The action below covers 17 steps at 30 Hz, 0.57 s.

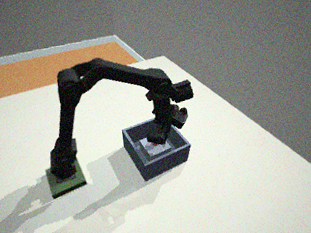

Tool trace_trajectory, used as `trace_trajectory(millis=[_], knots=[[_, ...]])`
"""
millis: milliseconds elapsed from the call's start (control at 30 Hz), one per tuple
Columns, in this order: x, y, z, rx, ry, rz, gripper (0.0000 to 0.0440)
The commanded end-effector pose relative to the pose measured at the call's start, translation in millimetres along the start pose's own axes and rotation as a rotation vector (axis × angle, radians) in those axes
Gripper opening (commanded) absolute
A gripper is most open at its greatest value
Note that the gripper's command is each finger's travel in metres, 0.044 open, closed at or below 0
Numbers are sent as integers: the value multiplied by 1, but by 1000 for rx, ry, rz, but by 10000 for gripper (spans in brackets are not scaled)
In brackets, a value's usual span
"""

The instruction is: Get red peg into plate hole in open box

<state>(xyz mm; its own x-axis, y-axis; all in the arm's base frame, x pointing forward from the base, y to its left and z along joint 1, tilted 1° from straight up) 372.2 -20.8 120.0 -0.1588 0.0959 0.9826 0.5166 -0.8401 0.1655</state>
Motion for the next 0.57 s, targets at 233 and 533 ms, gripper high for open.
trace_trajectory(millis=[233,533], knots=[[16,10,26,-5,-13,75,296],[29,12,45,-30,-39,133,326]])
Point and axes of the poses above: the point midway between the two fingers, 35 mm back from their tips, its own x axis back along the fingers, its own z axis across the jaws, y = z × x, the point moved 1 cm from there along x, back along the fingers, and after that the axes turned 15 degrees about -x, right-handed, at the moved point
